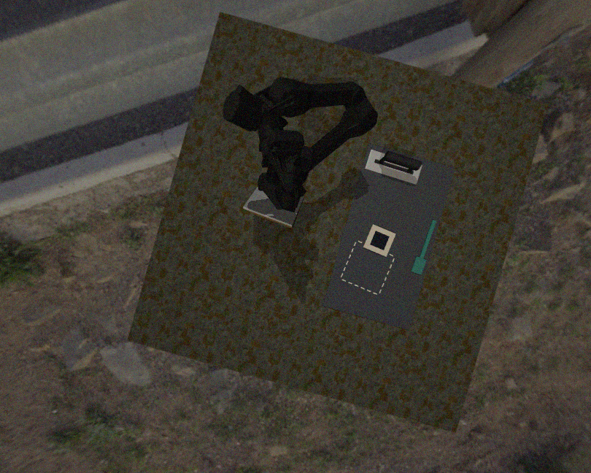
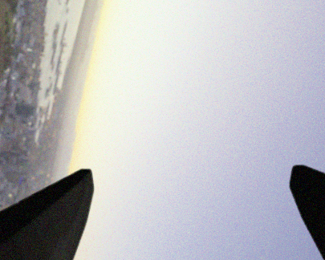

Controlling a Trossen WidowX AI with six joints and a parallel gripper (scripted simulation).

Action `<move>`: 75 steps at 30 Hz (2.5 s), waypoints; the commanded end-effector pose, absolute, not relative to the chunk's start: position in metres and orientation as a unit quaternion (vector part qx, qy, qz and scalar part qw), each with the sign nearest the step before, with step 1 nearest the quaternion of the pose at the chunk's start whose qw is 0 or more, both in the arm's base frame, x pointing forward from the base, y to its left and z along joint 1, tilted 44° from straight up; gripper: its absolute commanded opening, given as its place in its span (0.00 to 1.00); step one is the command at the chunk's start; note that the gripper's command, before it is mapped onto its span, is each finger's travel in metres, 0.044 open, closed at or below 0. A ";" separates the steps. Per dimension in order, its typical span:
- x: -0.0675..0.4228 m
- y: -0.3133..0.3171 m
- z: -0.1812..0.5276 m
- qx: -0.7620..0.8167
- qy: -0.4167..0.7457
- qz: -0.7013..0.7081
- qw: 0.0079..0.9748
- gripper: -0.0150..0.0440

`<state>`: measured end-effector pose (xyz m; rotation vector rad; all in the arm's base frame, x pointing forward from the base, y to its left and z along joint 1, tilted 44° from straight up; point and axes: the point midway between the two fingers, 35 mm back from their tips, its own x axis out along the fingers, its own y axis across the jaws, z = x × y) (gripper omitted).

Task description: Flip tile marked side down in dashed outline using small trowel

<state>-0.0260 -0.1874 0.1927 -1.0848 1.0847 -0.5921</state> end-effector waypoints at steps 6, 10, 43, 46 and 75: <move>-0.026 -0.187 0.193 -0.483 0.483 -0.264 0.681 0.67; -0.026 -0.187 0.193 -0.483 0.483 -0.264 0.681 0.49; -0.026 -0.187 0.193 -0.483 0.483 -0.264 0.681 0.42; -0.026 -0.187 0.193 -0.483 0.483 -0.264 0.681 0.42; -0.026 -0.187 0.193 -0.483 0.483 -0.264 0.681 0.25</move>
